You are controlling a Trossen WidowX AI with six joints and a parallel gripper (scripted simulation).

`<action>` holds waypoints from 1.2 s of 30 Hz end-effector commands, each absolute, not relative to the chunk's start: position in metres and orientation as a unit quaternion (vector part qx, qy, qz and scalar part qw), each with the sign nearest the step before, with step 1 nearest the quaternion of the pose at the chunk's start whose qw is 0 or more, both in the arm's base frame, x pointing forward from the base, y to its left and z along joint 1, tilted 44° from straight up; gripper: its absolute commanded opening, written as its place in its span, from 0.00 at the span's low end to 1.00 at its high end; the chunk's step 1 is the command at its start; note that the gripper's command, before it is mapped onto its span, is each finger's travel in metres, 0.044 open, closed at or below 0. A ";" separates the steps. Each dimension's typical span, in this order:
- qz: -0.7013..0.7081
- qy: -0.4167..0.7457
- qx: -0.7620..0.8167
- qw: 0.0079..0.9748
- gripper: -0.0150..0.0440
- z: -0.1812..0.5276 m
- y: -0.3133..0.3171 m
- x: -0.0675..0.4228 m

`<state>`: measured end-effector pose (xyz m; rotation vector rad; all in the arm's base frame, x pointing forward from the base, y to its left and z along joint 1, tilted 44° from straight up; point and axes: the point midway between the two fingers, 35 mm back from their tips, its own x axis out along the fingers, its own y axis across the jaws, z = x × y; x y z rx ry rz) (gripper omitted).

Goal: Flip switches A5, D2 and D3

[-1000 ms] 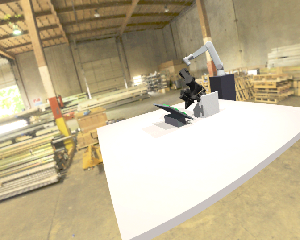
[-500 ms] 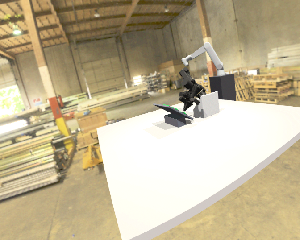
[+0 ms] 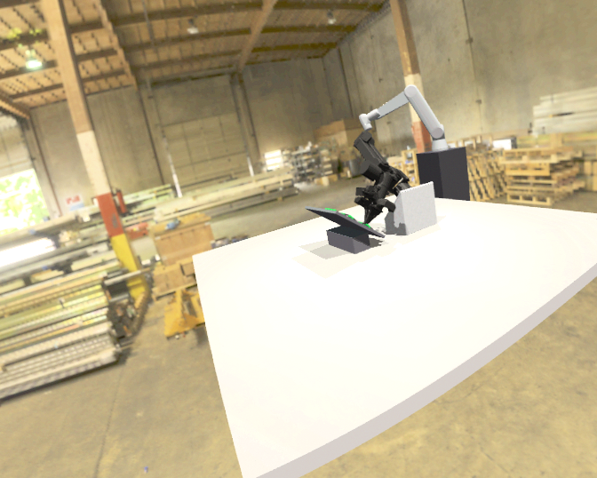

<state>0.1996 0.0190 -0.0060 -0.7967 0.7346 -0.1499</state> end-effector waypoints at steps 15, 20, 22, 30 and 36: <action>-0.069 0.350 -0.380 0.853 0.25 -0.007 0.019 0.200; -0.069 0.350 -0.380 0.853 0.25 -0.007 0.018 0.201; -0.069 0.350 -0.380 0.853 0.25 -0.008 0.018 0.201; -0.070 0.350 -0.380 0.853 0.25 -0.008 0.018 0.202; -0.070 0.350 -0.380 0.853 0.25 -0.009 0.017 0.202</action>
